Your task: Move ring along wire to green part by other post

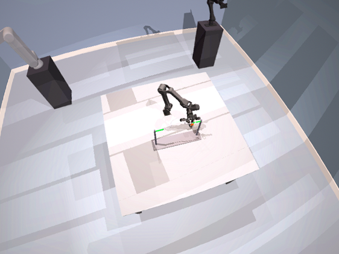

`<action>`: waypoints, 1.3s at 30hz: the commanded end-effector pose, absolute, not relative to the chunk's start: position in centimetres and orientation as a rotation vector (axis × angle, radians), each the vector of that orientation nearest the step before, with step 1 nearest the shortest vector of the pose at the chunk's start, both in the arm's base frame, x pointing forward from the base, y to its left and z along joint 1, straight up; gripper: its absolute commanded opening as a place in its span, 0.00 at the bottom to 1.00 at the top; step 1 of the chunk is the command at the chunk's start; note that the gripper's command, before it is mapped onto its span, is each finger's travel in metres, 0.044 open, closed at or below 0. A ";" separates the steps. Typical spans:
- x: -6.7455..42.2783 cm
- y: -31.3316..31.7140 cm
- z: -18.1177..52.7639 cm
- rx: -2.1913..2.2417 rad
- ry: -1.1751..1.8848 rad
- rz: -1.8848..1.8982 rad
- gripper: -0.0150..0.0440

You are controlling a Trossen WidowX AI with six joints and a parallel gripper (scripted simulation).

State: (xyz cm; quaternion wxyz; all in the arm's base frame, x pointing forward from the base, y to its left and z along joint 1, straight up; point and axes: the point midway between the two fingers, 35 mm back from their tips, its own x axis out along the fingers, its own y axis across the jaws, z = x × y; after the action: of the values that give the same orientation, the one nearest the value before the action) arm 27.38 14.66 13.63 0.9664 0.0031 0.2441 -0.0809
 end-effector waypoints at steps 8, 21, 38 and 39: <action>27.4 14.7 13.6 0.006 0.494 -0.164 0.27; 25.2 15.2 14.6 0.009 0.503 -0.168 0.53; 23.0 15.4 15.8 0.008 0.497 -0.169 0.53; 23.0 15.4 15.8 0.008 0.497 -0.169 0.53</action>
State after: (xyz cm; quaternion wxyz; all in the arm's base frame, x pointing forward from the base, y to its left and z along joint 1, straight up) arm 23.07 15.51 15.59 0.9649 -0.0014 0.2494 -0.0824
